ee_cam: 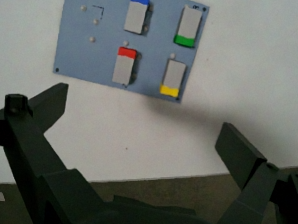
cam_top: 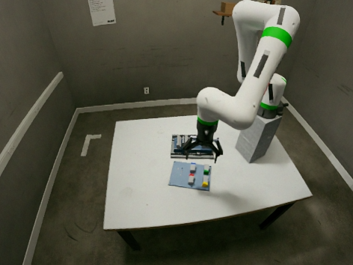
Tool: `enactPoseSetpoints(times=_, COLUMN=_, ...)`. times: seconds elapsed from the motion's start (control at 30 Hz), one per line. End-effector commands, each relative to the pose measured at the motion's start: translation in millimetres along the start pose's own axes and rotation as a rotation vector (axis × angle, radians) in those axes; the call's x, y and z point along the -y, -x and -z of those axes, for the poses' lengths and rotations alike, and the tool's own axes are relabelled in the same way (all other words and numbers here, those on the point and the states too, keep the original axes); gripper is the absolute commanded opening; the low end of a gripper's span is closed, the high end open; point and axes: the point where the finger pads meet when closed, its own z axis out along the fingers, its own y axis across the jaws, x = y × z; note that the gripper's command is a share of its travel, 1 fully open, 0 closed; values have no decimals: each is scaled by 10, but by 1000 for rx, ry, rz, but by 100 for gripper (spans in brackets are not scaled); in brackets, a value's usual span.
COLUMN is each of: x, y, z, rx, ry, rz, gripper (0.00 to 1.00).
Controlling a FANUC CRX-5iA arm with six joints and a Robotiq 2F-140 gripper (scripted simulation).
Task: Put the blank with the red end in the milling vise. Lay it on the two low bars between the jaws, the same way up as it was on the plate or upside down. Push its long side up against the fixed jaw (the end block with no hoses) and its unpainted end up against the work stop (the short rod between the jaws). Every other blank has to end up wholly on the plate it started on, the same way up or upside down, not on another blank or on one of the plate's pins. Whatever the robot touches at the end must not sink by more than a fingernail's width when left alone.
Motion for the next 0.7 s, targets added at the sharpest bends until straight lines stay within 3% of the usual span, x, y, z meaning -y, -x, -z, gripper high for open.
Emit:
enactPoseSetpoints(times=0.0, x=-4, y=26, z=12, rx=1, ry=-1, rz=0, gripper=100)
enactPoseSetpoints(times=0.67, x=-36, y=106, z=35, rx=1, ry=-1, rz=0, gripper=100)
